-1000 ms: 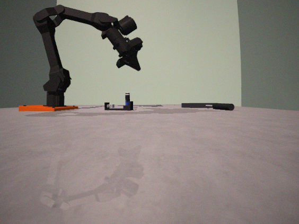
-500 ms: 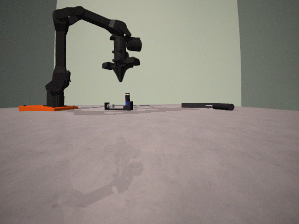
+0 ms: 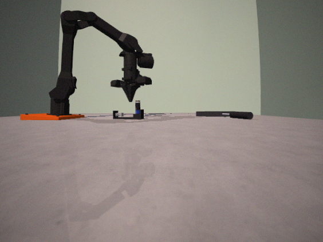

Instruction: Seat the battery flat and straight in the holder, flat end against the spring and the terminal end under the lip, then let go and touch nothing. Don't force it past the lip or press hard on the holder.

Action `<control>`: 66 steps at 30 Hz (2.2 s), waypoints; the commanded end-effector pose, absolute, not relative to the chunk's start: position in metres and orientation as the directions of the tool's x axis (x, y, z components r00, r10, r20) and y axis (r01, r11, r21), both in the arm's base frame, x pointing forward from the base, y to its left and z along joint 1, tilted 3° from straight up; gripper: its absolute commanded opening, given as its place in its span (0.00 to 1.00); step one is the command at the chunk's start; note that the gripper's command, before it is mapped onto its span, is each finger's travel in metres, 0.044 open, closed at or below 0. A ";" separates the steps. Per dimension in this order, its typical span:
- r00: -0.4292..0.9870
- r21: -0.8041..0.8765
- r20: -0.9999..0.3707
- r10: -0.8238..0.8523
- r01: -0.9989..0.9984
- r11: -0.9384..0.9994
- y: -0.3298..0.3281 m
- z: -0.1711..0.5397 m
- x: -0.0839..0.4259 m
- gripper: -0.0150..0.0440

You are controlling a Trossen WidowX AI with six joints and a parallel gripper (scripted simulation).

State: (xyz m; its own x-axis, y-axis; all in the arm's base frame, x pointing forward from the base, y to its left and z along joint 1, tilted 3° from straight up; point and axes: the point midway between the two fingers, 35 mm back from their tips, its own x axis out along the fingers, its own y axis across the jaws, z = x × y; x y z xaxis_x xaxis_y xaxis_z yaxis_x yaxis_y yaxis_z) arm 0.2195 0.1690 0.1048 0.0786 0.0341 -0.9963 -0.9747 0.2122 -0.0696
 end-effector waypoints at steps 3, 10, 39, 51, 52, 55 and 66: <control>0.074 -0.067 -0.997 0.025 -0.976 0.206 0.167 0.084 0.219 0.25; 0.075 -0.068 -0.997 0.025 -0.976 0.206 0.166 0.085 0.228 0.25; 0.078 -0.072 -0.997 0.024 -0.976 0.206 0.157 0.089 0.273 0.25; 0.086 -0.079 -0.996 0.023 -0.974 0.211 0.154 0.099 0.281 0.25; 0.085 -0.079 -0.996 0.024 -0.974 0.210 0.154 0.106 0.282 0.25; 0.083 -0.077 -0.996 0.024 -0.975 0.209 0.154 0.126 0.282 0.25; 0.079 -0.072 -0.997 0.024 -0.976 0.206 0.152 0.169 0.277 0.25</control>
